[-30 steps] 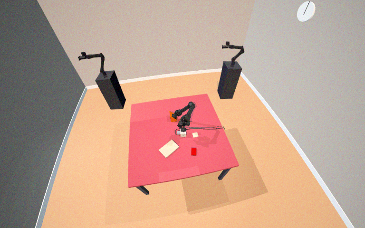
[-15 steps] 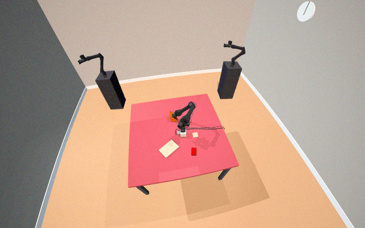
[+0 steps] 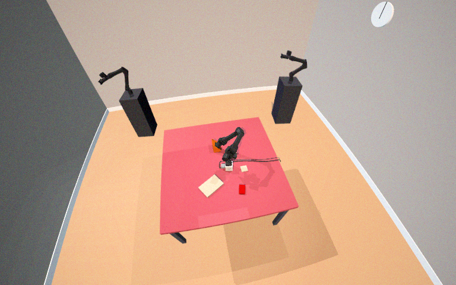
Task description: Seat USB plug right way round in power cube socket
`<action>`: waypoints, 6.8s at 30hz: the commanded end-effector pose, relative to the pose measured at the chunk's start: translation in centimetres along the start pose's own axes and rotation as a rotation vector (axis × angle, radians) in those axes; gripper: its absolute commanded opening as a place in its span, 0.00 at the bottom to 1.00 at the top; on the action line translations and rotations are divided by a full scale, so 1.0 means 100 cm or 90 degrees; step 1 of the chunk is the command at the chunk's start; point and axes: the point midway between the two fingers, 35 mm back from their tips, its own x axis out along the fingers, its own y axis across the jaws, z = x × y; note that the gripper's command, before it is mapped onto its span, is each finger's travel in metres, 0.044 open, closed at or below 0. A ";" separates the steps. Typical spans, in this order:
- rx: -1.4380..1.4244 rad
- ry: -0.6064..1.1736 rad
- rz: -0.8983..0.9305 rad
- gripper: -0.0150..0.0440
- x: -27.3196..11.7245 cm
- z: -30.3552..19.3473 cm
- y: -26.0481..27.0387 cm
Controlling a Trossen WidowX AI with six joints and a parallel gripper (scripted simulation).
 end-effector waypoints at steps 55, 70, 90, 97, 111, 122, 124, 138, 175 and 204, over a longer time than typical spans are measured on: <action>0.000 0.000 0.000 0.25 -0.014 0.000 0.000; 0.001 0.001 0.000 0.25 -0.024 0.000 0.000; 0.091 -0.002 0.003 0.25 -0.027 0.000 0.001; 0.214 -0.002 0.003 0.25 -0.027 0.000 0.001; 0.447 -0.002 0.004 0.25 -0.027 0.000 0.001; 0.630 -0.001 0.004 0.25 -0.027 0.000 0.001; 0.663 -0.001 0.004 0.25 -0.027 0.000 0.001; 0.897 0.000 0.004 0.25 -0.027 0.000 0.001; 1.513 0.002 0.005 0.25 -0.027 0.000 0.001; 1.994 0.005 0.004 0.25 -0.027 0.000 0.001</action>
